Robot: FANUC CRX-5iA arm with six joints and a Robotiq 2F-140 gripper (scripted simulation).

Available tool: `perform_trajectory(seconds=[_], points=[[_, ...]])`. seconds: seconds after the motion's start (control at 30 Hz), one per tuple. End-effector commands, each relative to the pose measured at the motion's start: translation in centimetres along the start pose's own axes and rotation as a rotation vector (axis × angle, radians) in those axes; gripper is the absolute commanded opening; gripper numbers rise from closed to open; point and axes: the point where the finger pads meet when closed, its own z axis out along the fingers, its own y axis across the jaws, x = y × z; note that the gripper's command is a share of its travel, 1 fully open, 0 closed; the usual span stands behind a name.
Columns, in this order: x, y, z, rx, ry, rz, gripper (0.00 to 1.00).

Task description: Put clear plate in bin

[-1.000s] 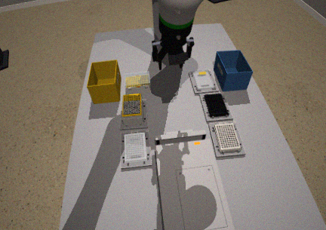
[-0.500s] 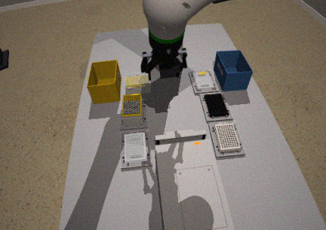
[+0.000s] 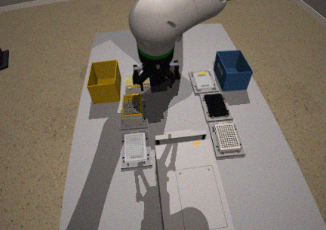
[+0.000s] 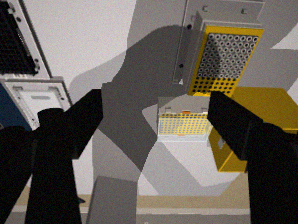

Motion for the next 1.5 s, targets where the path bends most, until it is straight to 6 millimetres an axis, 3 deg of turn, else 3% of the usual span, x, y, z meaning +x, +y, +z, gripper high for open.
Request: perform_trajectory(seconds=[0.0, 1.47], points=[[1.1, 0.8, -0.1, 0.001, 0.0, 0.0, 0.7], [13.1, 10.2, -0.6, 0.0, 0.001, 0.0, 0.7]])
